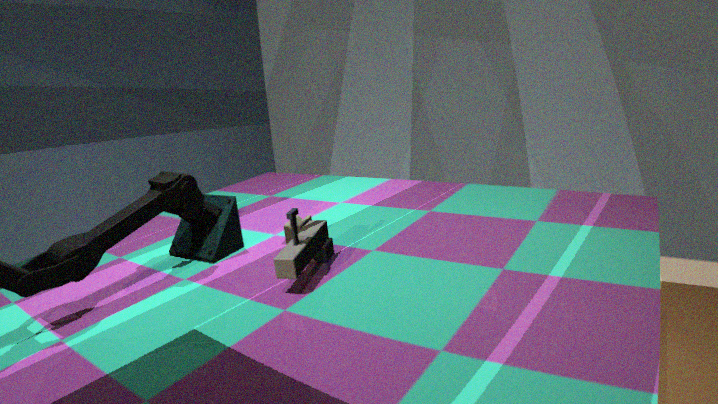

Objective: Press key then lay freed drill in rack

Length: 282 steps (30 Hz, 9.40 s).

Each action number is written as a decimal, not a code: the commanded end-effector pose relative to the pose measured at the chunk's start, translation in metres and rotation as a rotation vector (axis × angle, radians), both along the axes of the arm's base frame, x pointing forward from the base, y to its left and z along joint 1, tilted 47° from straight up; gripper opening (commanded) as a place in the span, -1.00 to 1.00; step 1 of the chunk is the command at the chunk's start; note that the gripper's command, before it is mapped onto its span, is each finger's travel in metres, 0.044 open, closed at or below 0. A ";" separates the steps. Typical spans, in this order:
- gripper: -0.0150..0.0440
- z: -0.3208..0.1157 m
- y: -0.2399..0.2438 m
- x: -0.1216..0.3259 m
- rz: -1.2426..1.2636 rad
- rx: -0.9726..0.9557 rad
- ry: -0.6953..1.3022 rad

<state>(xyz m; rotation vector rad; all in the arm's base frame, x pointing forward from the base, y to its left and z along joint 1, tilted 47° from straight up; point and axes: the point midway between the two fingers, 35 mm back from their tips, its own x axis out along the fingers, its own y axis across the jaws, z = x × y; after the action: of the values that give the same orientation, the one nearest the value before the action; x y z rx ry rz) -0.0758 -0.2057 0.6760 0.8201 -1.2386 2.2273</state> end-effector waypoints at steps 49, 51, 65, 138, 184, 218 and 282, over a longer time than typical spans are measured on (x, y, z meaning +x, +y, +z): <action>-0.49 -0.102 0.425 0.091 -0.723 -1.077 0.426; -0.49 -0.123 0.445 0.109 -0.785 -1.161 0.464; -0.49 -0.297 0.507 0.237 -1.269 -1.743 0.712; -0.49 -0.579 0.288 0.344 -2.302 -3.107 0.456; -0.49 -0.589 0.274 0.346 -2.304 -3.107 0.456; 1.00 -0.667 0.351 0.314 -1.311 -3.101 -1.279; 0.47 -0.749 0.309 0.305 -0.740 -2.790 -1.843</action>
<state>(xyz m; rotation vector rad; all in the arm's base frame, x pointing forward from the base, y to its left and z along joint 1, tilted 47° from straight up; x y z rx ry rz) 0.2288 0.1031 -0.0735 2.6132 -1.8323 -1.2407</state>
